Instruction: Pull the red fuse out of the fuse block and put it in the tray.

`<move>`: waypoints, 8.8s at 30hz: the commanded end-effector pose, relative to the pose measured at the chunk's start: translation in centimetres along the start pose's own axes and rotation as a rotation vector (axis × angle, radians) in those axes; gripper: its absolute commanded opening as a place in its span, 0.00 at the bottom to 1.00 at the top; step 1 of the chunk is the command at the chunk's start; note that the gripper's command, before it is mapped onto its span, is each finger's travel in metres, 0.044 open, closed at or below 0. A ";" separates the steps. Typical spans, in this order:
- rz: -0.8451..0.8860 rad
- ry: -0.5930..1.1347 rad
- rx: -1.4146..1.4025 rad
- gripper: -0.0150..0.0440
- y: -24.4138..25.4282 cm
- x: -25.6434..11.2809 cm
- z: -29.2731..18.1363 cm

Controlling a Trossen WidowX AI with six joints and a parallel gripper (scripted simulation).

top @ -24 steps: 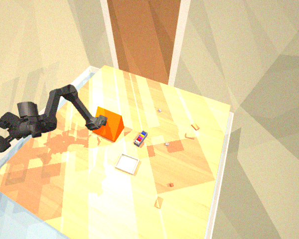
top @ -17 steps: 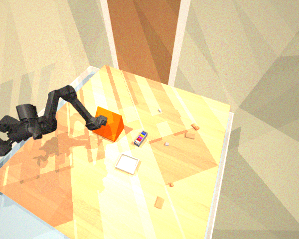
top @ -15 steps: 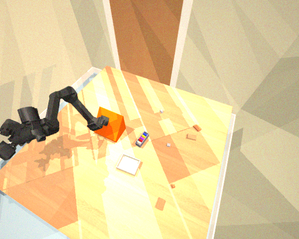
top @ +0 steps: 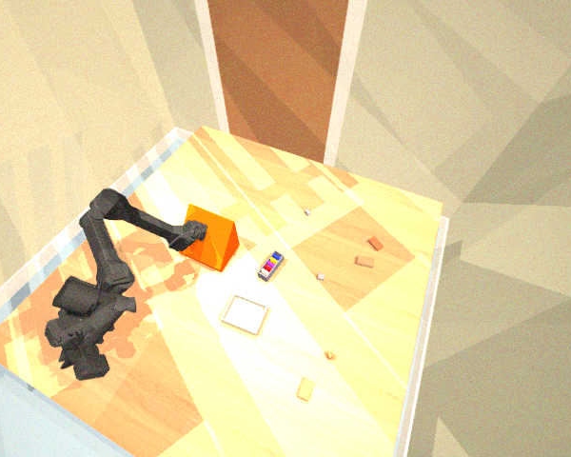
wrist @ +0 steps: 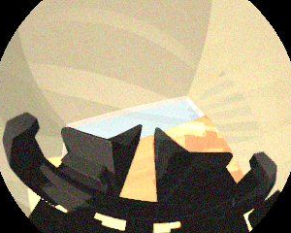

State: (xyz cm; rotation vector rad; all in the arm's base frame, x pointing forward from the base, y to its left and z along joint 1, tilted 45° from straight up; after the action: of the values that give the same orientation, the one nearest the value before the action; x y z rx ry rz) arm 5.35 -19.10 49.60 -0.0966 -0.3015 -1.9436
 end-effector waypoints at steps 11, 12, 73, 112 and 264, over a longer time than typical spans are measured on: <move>0.544 0.121 -0.409 0.37 16.5 -7.5 -11.2; 0.577 0.134 -0.434 0.37 17.2 -8.3 -12.2; 1.116 0.525 -1.739 0.37 6.8 -36.8 -44.0; 1.114 0.524 -1.739 0.37 7.1 -35.8 -45.9; 1.110 0.519 -1.739 0.25 13.0 -24.3 -31.7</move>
State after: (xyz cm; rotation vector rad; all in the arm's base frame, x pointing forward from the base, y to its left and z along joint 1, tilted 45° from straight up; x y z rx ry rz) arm 29.10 -9.53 16.12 -0.6755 1.5098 -0.5573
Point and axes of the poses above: the point midway between the two fingers, 35 mm back from their tips, its own x axis out along the fingers, its own y axis across the jaws, z = x × y, the point moved 2 cm from there along -x, back along the fingers, and after that the axes turned 14 degrees about -x, right-handed, at the moved point
